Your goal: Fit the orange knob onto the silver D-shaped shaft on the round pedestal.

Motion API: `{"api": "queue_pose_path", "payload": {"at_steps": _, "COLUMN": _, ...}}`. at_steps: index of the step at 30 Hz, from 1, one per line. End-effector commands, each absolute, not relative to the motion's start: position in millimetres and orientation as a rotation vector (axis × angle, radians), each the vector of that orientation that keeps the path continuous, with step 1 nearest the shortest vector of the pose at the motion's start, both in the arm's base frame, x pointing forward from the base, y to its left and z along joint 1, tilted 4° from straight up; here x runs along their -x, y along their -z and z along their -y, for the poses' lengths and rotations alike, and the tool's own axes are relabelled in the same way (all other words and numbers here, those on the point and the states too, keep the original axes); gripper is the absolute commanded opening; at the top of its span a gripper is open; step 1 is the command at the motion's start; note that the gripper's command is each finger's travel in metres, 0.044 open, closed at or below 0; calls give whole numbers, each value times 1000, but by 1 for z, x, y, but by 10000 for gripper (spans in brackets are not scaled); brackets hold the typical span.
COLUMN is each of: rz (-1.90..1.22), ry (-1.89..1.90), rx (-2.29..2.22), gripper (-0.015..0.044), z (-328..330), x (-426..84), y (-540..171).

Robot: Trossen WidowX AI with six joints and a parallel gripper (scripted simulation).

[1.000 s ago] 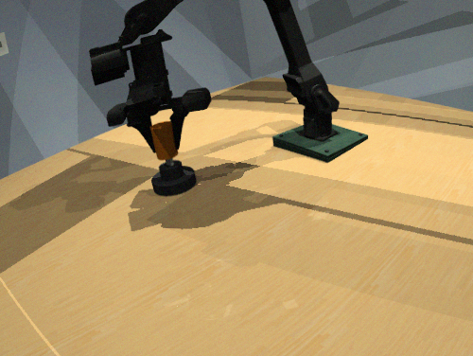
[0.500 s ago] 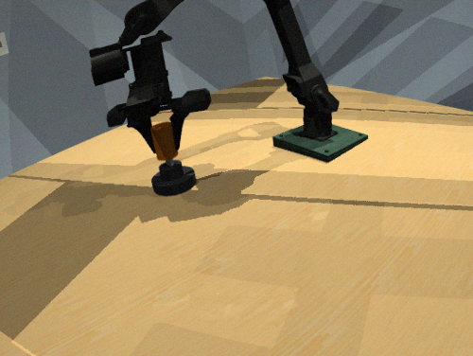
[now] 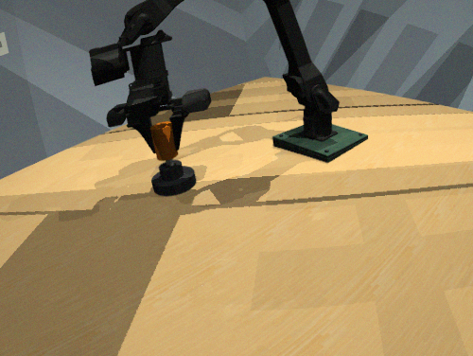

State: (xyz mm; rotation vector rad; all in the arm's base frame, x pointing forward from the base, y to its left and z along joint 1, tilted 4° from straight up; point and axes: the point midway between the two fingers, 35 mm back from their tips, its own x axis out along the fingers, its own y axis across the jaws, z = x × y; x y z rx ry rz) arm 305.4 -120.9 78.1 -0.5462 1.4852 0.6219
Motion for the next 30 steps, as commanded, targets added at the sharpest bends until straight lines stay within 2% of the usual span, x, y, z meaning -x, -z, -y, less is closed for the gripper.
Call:
{"api": "queue_pose_path", "payload": {"at_steps": 1, "rz": -1485, "ry": -622, "rx": 552, "gripper": 0, "z": 122, "x": -306, "y": -81}}
{"api": "queue_pose_path", "payload": {"at_steps": 11, "rz": -1428, "ry": -783, "rx": 713, "gripper": 0, "z": 122, "x": -305, "y": -82}}
{"api": "queue_pose_path", "payload": {"at_steps": 30, "rz": -1428, "ry": -783, "rx": 713, "gripper": 0, "z": 121, "x": -306, "y": -78}}
